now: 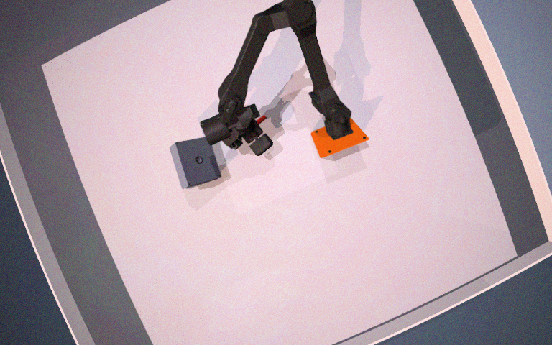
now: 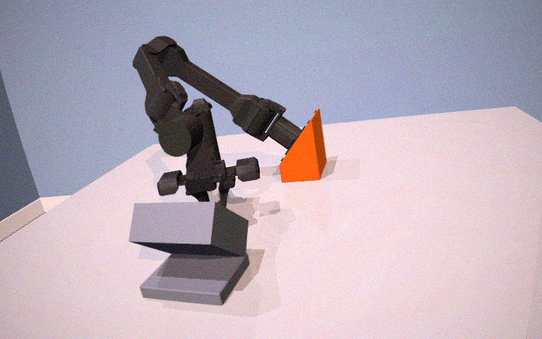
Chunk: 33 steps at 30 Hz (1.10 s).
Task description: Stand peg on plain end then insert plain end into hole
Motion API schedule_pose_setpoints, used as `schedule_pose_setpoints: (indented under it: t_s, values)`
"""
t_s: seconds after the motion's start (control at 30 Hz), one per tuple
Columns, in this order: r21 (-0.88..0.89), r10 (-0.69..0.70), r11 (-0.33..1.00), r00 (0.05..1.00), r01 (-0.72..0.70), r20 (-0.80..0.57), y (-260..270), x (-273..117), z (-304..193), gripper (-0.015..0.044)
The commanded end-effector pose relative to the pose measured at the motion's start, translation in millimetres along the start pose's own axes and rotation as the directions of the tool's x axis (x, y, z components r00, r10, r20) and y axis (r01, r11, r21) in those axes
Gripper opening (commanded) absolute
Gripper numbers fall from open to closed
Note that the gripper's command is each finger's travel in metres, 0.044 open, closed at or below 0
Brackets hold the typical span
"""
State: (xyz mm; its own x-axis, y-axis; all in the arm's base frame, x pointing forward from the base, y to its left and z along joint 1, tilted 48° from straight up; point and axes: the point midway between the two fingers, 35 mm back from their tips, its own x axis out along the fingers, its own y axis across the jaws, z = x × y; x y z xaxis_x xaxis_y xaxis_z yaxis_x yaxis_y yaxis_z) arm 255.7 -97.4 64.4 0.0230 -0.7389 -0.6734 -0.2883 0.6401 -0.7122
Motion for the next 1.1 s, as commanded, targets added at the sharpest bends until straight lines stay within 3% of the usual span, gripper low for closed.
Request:
schedule_pose_setpoints:
  t_s: [0.0,0.3,1.07]
  values:
    - [-0.004,-0.003,1.000,1.000,0.003,0.000,-0.3,0.3,0.0,0.0070]
    - [-0.002,-0.002,1.000,1.000,0.002,0.006,-0.1,-0.3,-0.2,0.0050]
    - [-0.002,0.001,1.000,0.979,-0.001,0.205,0.1,-13.3,-8.5,0.0050]
